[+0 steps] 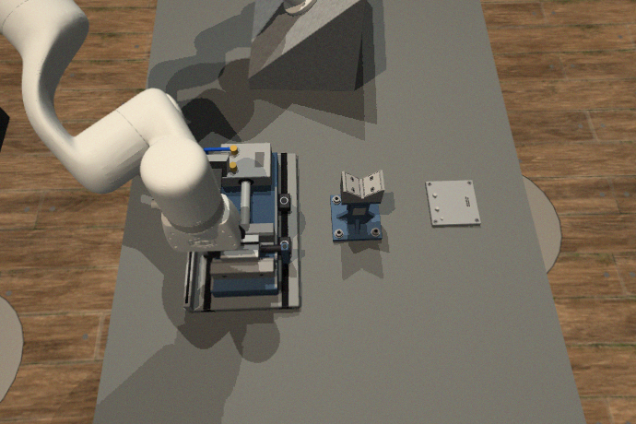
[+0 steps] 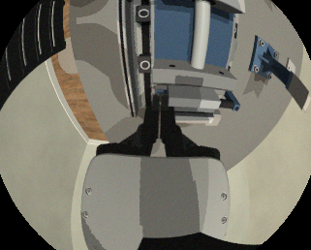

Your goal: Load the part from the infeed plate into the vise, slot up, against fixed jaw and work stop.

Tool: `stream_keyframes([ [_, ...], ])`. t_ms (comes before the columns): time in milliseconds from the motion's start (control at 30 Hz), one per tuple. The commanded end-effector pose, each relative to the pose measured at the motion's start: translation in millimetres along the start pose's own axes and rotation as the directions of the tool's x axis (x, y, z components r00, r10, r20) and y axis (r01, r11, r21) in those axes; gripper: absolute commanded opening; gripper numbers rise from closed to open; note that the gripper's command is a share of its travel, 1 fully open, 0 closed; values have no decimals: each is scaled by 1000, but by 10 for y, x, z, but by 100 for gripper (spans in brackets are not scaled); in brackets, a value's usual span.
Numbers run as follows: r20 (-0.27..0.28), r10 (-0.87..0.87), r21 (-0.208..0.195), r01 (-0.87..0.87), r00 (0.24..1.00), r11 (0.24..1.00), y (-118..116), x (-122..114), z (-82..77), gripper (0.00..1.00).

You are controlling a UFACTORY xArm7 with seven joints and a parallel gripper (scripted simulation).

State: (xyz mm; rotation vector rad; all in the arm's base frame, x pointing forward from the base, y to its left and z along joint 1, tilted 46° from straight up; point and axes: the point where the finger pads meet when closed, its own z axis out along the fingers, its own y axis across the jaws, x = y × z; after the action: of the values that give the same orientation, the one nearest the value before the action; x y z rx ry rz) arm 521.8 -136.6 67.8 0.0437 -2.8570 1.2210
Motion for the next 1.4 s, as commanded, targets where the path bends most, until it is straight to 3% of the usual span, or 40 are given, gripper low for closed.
stream_keyframes([
  [0, 5, 0, -1, 0, 1000, 1000, 17, -15, -25, 0],
  [1367, 5, 0, -1, 0, 1000, 1000, 69, -15, -25, 0],
])
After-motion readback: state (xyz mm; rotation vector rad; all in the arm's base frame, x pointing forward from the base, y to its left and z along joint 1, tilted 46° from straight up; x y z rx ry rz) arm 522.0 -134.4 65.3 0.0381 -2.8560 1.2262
